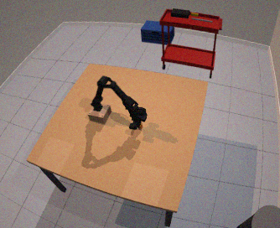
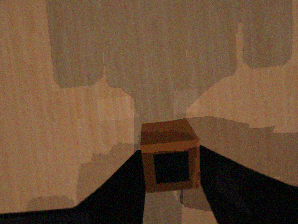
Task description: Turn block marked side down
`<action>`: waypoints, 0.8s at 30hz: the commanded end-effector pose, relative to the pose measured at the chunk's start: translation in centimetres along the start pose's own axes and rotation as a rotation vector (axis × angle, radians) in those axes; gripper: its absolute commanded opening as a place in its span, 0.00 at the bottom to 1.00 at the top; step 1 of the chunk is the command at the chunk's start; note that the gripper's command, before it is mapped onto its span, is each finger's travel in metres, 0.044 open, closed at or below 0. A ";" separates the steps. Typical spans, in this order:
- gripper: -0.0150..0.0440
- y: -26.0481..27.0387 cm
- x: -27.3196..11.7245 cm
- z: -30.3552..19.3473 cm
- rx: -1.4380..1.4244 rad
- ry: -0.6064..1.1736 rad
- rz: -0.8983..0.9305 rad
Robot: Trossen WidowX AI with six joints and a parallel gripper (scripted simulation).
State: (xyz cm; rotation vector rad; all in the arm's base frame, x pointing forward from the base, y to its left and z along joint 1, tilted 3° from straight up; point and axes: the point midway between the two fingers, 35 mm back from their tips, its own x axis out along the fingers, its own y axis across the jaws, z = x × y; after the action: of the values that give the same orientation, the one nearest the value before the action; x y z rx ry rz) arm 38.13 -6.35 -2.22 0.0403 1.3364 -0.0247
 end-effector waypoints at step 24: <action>0.25 0.0 0.5 -0.4 -0.002 -0.330 0.002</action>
State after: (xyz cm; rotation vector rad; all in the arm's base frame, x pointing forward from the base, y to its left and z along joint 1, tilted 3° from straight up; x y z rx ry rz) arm 37.66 -6.34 -2.14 0.0309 1.0390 -0.0298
